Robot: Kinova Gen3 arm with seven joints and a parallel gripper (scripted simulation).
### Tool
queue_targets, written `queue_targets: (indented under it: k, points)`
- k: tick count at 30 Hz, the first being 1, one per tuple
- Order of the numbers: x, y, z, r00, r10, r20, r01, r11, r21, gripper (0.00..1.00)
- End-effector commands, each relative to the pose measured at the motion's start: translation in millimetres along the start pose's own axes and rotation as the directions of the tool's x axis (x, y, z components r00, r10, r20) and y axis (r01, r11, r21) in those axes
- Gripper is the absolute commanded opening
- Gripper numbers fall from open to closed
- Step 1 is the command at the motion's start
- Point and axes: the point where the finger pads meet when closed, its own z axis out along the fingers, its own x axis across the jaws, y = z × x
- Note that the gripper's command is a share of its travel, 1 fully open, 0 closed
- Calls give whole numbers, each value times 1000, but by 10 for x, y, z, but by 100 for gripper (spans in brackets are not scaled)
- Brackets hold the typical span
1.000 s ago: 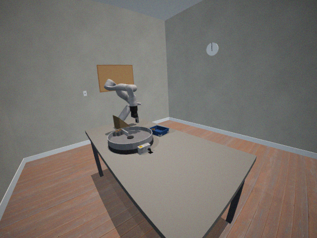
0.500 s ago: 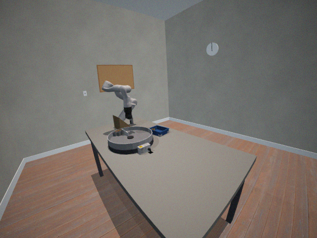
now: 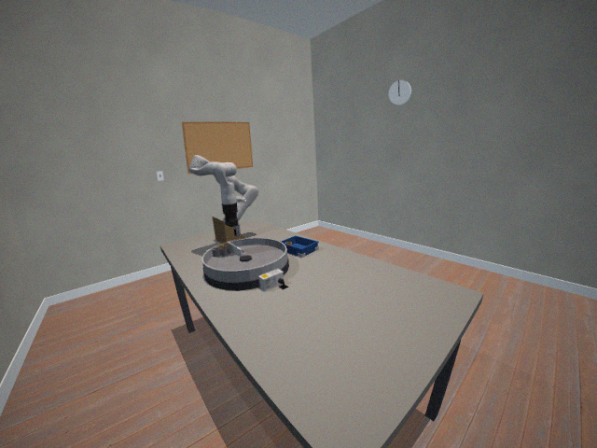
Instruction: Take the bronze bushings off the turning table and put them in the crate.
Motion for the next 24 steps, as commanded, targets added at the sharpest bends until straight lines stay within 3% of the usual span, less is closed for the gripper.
queue_targets:
  k: [1,8,13,24]
  points:
    - [0,18,-14,1000,9,-9,-9,1000,6,45]
    - [0,18,-14,1000,9,-9,-9,1000,6,45]
    - [-159,591,22,1000,8,-8,-8,1000,6,45]
    - [-159,591,22,1000,8,-8,-8,1000,6,45]
